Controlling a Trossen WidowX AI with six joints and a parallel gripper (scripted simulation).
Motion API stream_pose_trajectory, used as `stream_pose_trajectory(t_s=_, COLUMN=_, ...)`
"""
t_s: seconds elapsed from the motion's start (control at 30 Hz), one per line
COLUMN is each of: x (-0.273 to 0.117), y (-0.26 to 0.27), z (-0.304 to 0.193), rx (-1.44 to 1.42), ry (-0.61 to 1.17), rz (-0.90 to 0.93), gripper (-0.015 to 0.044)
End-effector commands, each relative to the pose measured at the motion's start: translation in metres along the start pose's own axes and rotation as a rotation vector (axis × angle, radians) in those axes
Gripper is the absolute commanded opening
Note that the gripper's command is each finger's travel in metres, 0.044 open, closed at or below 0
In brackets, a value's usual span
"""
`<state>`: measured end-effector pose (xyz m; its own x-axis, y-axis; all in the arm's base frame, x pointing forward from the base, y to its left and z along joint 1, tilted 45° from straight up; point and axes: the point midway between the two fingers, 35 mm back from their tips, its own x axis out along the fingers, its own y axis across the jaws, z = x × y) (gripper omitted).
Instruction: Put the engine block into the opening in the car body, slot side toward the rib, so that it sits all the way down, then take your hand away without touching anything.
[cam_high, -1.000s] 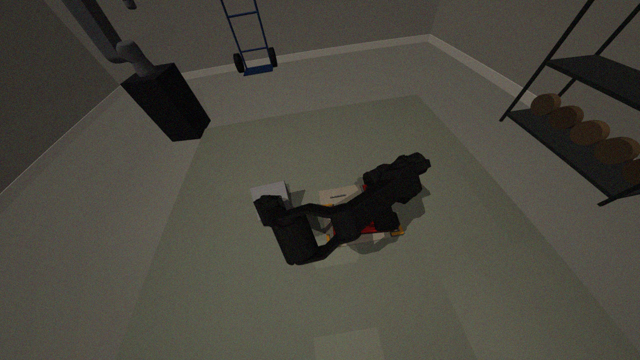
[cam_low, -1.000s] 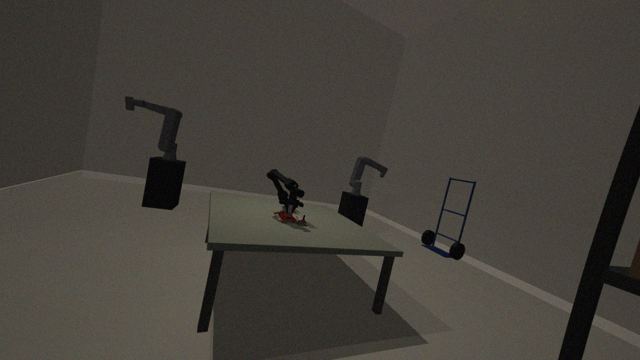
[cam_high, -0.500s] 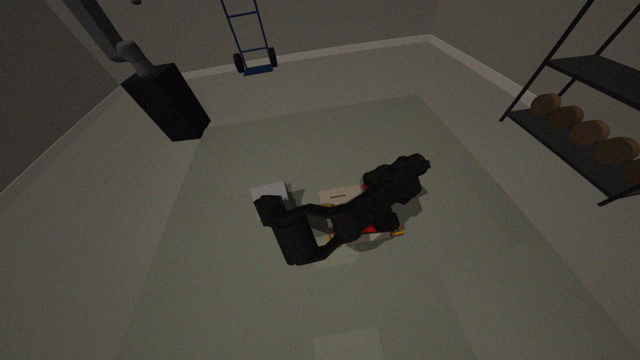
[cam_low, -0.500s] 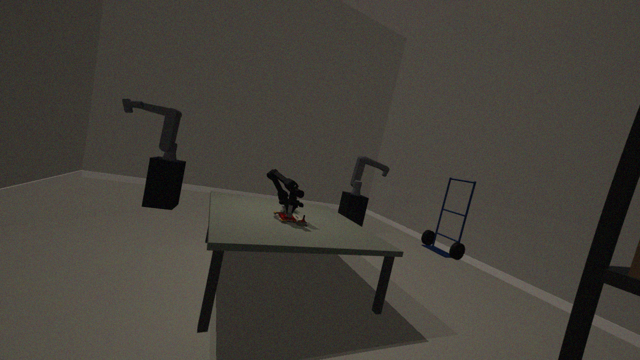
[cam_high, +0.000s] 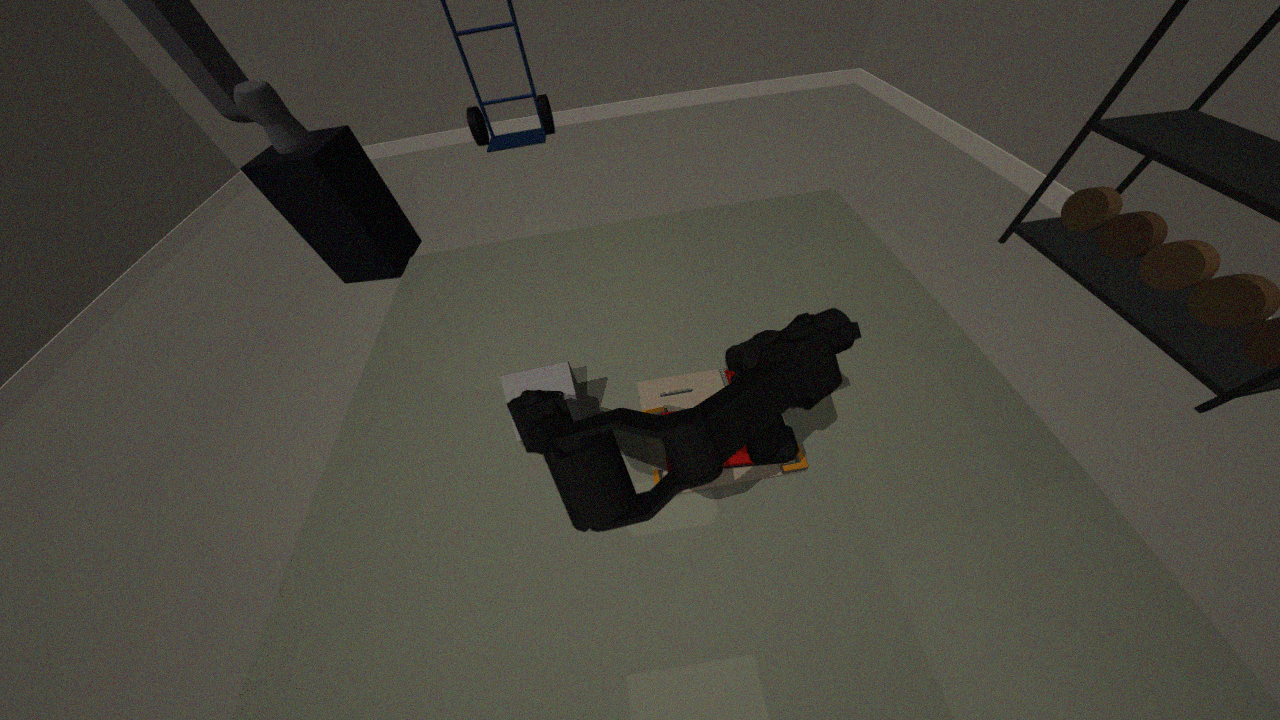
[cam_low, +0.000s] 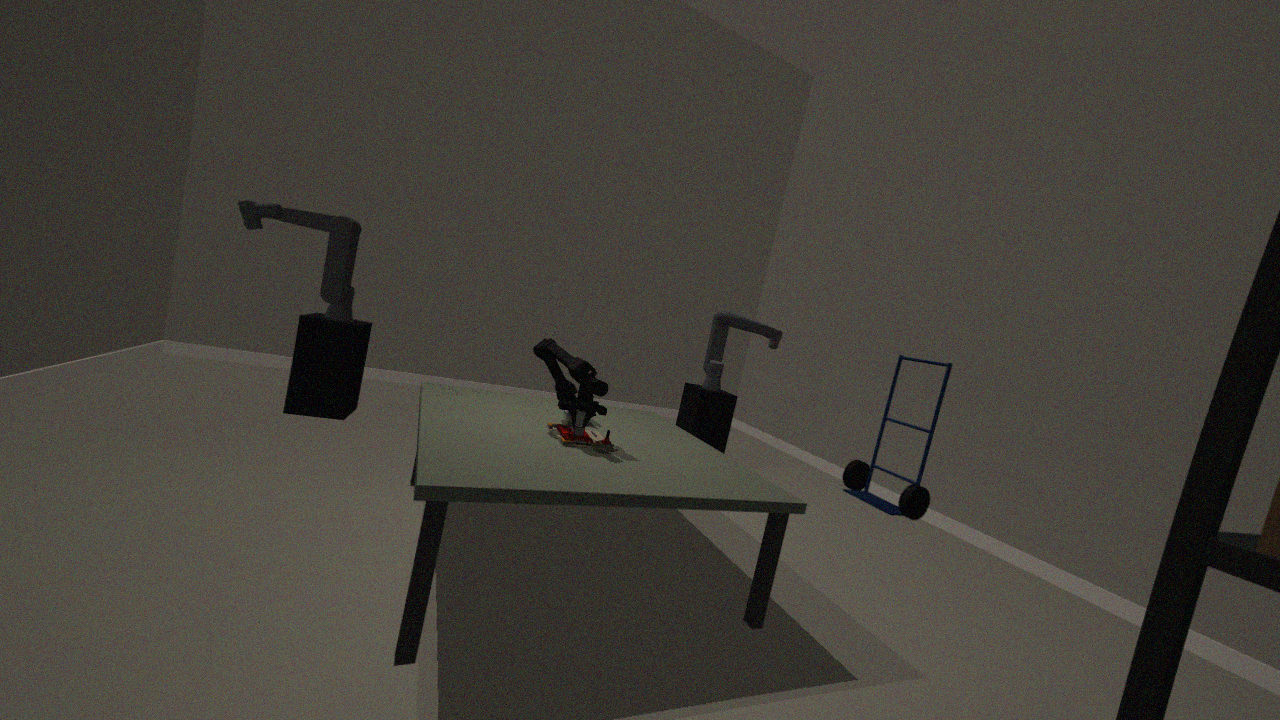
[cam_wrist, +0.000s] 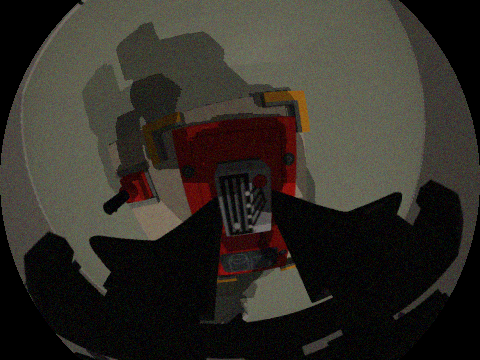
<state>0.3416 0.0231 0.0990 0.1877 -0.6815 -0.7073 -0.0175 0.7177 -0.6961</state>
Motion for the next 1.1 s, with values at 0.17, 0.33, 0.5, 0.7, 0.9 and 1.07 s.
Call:
stream_pose_trajectory(t_s=0.17, x=0.0021, y=-0.0007, z=-0.0005, rx=-0.006, ry=0.000, rz=-0.006, gripper=0.0159)
stream_pose_trajectory(t_s=0.33, x=0.0029, y=-0.0007, z=-0.0005, rx=-0.006, ry=0.000, rz=-0.006, gripper=0.0159)
stream_pose_trajectory(t_s=0.5, x=0.0037, y=-0.0007, z=-0.0005, rx=-0.006, ry=0.000, rz=-0.006, gripper=0.0159)
stream_pose_trajectory(t_s=0.7, x=0.0046, y=-0.0008, z=-0.0005, rx=-0.006, ry=0.000, rz=-0.006, gripper=0.0159)
stream_pose_trajectory(t_s=0.9, x=0.0055, y=-0.0008, z=-0.0005, rx=-0.006, ry=0.000, rz=-0.006, gripper=0.0159)
stream_pose_trajectory(t_s=1.07, x=0.0062, y=-0.0009, z=-0.0005, rx=-0.006, ry=0.000, rz=-0.006, gripper=0.0159)
